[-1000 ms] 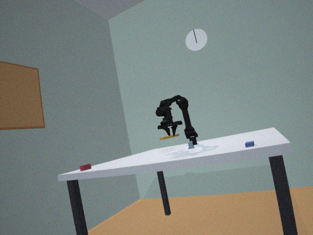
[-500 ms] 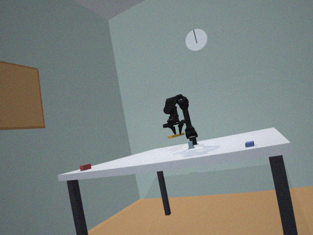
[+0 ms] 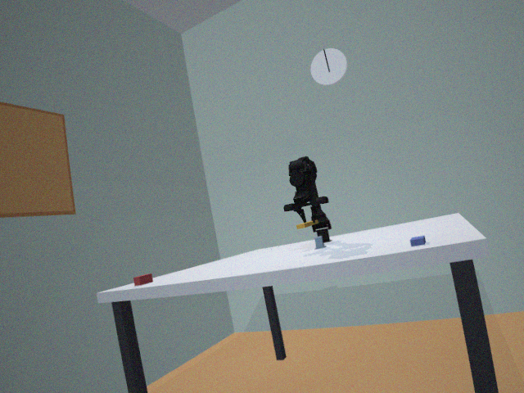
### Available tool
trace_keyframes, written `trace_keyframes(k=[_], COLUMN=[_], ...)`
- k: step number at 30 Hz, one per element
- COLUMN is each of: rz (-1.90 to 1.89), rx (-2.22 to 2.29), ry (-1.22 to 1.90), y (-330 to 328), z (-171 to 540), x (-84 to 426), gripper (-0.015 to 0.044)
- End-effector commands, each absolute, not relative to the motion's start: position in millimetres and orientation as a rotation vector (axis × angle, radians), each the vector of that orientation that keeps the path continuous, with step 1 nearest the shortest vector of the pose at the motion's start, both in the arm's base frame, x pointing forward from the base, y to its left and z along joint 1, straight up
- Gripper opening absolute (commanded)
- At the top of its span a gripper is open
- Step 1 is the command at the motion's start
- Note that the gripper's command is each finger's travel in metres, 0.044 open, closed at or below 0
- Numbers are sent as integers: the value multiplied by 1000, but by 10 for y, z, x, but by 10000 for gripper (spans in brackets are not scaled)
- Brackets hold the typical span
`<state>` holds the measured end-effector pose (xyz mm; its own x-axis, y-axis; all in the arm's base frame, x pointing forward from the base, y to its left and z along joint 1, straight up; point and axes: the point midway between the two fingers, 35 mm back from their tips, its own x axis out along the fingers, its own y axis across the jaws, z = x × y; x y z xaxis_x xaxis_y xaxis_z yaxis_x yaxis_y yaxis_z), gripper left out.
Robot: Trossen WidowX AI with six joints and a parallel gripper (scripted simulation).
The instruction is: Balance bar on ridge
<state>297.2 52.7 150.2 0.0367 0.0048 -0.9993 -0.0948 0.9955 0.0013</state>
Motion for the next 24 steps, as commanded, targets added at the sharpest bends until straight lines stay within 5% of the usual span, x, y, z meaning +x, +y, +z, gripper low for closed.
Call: trace_keyframes(k=[1, 24], rz=[95, 118], rx=[-86, -107], ry=[1536, 1535], y=[680, 839], z=[1501, 1258], x=[2965, 2957], gripper=[0, 0])
